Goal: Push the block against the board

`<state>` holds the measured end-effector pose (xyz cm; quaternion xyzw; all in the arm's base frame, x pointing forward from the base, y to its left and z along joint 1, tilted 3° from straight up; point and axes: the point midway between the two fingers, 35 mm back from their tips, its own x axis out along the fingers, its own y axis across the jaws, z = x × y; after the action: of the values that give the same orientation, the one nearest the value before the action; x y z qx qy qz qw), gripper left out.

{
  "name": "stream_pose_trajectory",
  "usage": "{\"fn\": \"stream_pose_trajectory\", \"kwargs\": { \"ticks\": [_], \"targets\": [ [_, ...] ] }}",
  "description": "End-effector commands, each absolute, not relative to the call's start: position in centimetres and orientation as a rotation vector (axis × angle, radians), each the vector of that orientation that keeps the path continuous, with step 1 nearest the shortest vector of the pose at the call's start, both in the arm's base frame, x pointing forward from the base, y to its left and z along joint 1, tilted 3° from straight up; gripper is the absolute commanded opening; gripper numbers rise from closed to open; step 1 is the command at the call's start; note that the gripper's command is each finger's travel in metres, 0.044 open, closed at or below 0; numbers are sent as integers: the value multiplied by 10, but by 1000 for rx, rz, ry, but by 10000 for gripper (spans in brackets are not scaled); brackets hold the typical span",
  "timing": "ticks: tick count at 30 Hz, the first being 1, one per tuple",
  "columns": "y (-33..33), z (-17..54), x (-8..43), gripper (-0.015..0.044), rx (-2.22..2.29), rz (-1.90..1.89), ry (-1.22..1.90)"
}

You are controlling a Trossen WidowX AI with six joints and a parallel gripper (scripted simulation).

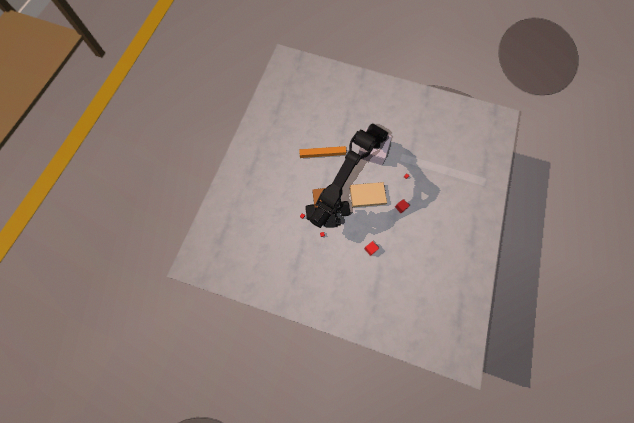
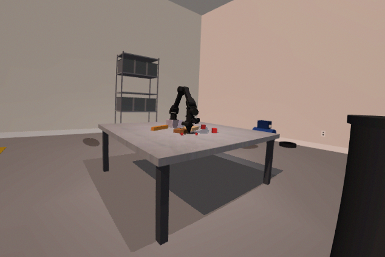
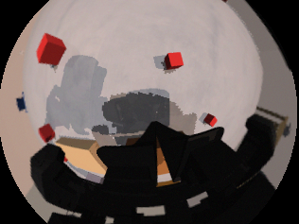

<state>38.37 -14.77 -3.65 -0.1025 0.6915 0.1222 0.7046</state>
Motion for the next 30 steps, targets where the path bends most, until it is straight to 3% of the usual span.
{"fn": "stream_pose_trajectory", "kwargs": {
  "ticks": [1, 16, 30],
  "targets": [
    [-149, -36, 382, 0, -225, 268, 1531],
    [-156, -37, 359, 0, -225, 267, 1533],
    [-152, -36, 378, 0, -225, 267, 1531]
  ]
}}
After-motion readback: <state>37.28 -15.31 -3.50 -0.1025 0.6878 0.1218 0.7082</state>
